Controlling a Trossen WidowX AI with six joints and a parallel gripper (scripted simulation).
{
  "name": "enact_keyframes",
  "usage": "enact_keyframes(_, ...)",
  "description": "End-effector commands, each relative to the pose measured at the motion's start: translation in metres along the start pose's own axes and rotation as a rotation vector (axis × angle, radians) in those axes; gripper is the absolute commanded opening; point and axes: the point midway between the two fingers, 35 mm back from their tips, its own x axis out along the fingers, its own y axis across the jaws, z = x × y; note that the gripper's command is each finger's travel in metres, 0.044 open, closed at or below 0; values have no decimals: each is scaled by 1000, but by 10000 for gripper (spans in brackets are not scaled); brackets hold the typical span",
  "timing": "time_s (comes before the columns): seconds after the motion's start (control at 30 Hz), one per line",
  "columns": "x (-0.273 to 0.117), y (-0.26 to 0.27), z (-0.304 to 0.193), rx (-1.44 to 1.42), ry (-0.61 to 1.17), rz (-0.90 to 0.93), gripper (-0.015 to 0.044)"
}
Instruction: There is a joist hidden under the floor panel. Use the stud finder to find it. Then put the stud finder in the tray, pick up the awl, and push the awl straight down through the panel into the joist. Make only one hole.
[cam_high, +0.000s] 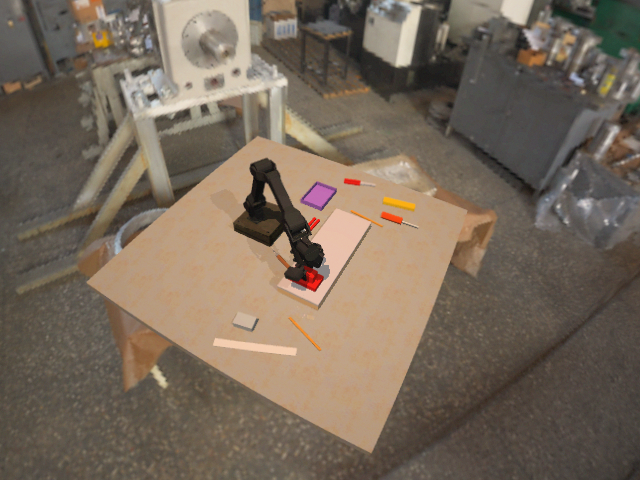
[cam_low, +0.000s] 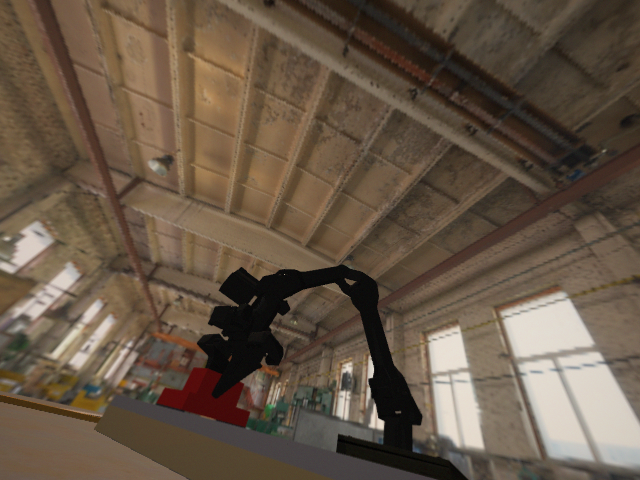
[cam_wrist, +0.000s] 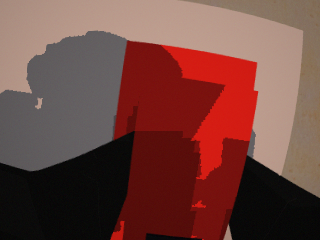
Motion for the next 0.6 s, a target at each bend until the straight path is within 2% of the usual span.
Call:
enact_keyframes(0.0,0,11,-1,0,2,1,0)
enact_keyframes(0.57,0,41,-1,1,2,4,0)
